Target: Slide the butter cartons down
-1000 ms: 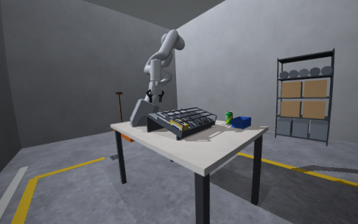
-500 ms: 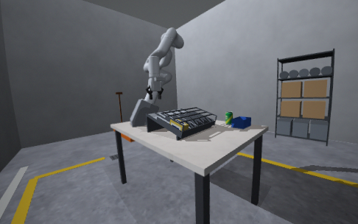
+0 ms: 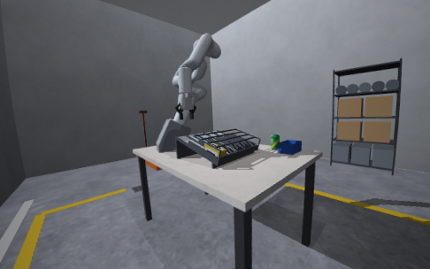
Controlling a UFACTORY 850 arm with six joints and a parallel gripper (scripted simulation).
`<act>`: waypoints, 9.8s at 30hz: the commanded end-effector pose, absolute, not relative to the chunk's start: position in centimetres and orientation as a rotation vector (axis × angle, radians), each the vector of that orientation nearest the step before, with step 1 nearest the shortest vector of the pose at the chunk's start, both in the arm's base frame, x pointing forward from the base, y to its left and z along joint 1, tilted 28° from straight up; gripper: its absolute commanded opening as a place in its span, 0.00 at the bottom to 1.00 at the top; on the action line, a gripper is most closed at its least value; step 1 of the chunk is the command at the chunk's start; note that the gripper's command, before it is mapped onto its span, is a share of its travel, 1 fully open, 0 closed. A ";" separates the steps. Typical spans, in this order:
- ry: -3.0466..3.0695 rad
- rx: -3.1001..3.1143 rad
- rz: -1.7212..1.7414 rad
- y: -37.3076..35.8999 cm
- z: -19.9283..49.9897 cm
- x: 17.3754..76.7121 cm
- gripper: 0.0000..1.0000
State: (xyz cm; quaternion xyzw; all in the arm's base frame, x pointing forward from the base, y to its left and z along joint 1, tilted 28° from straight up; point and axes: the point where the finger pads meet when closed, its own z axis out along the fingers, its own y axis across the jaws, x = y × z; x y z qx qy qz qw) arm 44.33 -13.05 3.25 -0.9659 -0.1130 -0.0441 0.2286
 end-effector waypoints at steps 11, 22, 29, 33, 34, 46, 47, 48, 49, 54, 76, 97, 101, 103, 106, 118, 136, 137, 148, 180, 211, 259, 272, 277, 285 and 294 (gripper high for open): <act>-0.311 -2.660 -0.124 -13.1 3.3 44.4 0.90; -0.347 -2.652 -0.151 -1.1 9.4 38.8 0.90; -0.376 -2.641 -0.163 4.5 12.1 36.1 0.90; -0.376 -2.641 -0.163 7.3 13.5 34.8 0.90; -0.376 -2.641 -0.163 8.1 13.9 34.4 0.90; -0.381 -2.623 -0.158 17.2 18.8 30.2 0.90; -0.381 -2.623 -0.158 17.7 19.1 30.0 0.90; -0.381 -2.623 -0.158 18.1 19.4 29.8 0.90; -0.381 -2.623 -0.158 18.7 19.7 29.6 0.90; -0.381 -2.623 -0.158 22.6 21.8 27.9 0.90; -0.395 -2.639 -0.195 26.9 24.7 26.2 0.90; -0.396 -2.649 -0.187 28.5 21.0 26.3 0.90; -0.396 -2.649 -0.188 29.3 19.6 26.5 0.90; -0.396 -2.648 -0.189 29.7 18.9 26.5 0.90; -0.396 -2.648 -0.189 30.2 17.9 26.6 0.90; -0.398 -2.661 -0.173 30.9 16.4 26.7 0.90; -0.400 -2.665 -0.161 32.8 12.8 26.9 0.90; -0.400 -2.664 -0.162 33.0 12.4 27.0 0.90; -0.402 -2.667 -0.149 33.6 11.3 27.0 0.90; -0.397 -2.639 -0.191 37.7 4.1 27.7 0.90; -0.398 -2.640 -0.191 39.1 1.5 27.9 0.90; -0.398 -2.640 -0.191 34.4 10.5 27.2 0.00; -0.307 -2.649 -0.171 30.4 17.9 26.7 0.00; -0.307 -2.649 -0.171 28.5 21.5 26.4 0.00; -0.306 -2.648 -0.173 26.8 24.6 26.2 0.00; -0.306 -2.648 -0.173 26.8 24.6 26.2 0.00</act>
